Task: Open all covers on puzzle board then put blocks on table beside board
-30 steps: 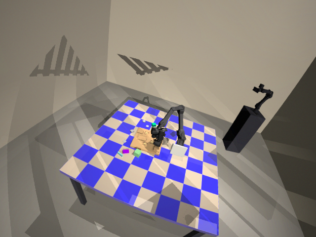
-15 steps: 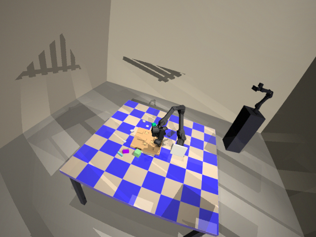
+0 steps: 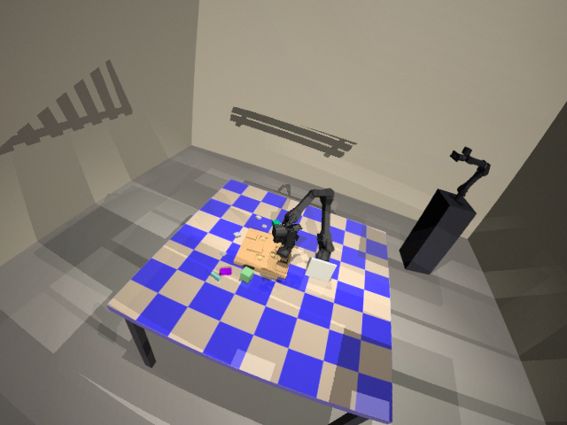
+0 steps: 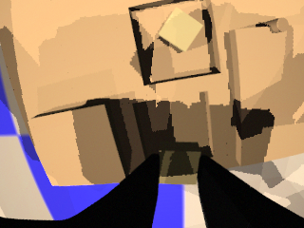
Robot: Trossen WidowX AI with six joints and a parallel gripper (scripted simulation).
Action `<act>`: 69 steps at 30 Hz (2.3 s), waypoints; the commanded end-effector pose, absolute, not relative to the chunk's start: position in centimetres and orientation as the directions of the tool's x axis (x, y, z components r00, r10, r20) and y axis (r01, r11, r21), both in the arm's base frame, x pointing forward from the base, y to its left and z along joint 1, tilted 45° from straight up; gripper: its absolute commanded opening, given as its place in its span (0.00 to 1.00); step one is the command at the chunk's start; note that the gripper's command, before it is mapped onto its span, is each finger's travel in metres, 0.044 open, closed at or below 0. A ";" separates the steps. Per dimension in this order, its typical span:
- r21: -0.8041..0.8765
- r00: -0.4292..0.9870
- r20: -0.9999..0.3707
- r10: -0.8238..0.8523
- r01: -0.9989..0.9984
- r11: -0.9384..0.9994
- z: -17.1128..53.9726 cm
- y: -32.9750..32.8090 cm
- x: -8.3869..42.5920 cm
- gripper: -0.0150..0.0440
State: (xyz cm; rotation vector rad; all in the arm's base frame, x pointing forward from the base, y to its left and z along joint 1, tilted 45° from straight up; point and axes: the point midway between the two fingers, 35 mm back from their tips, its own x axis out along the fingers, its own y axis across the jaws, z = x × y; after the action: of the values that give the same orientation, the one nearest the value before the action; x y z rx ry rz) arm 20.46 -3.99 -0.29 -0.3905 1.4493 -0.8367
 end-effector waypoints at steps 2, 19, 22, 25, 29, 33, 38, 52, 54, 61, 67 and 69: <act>-0.687 -0.079 -0.713 -0.696 0.274 0.673 0.5 -3.3 20.8 0.39; -0.687 -0.079 -0.714 -0.696 0.274 0.673 3.5 -0.4 21.1 0.39; -0.686 -0.079 -0.714 -0.695 0.274 0.674 3.4 -0.2 21.2 0.39; -0.685 -0.079 -0.716 -0.694 0.274 0.675 3.0 0.5 21.8 0.39; -0.683 -0.078 -0.717 -0.693 0.274 0.677 2.3 1.5 22.7 0.39; -0.682 -0.077 -0.719 -0.691 0.274 0.678 1.6 2.5 23.4 0.39; -0.680 -0.076 -0.720 -0.690 0.274 0.680 0.6 3.7 24.3 0.39; -0.677 -0.075 -0.723 -0.687 0.275 0.683 -2.7 7.3 26.2 0.39; -0.677 -0.074 -0.723 -0.687 0.276 0.683 -3.2 7.8 26.4 0.39; -0.676 -0.074 -0.724 -0.686 0.277 0.683 -5.2 9.6 27.0 0.39; -0.676 -0.074 -0.723 -0.686 0.277 0.683 -7.0 11.1 27.3 0.39; -0.676 -0.074 -0.723 -0.687 0.278 0.682 -7.7 11.5 27.4 0.39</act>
State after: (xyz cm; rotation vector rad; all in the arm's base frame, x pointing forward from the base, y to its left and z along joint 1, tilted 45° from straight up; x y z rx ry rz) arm 27.24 10.58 -6.32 -0.3662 1.4370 -0.8225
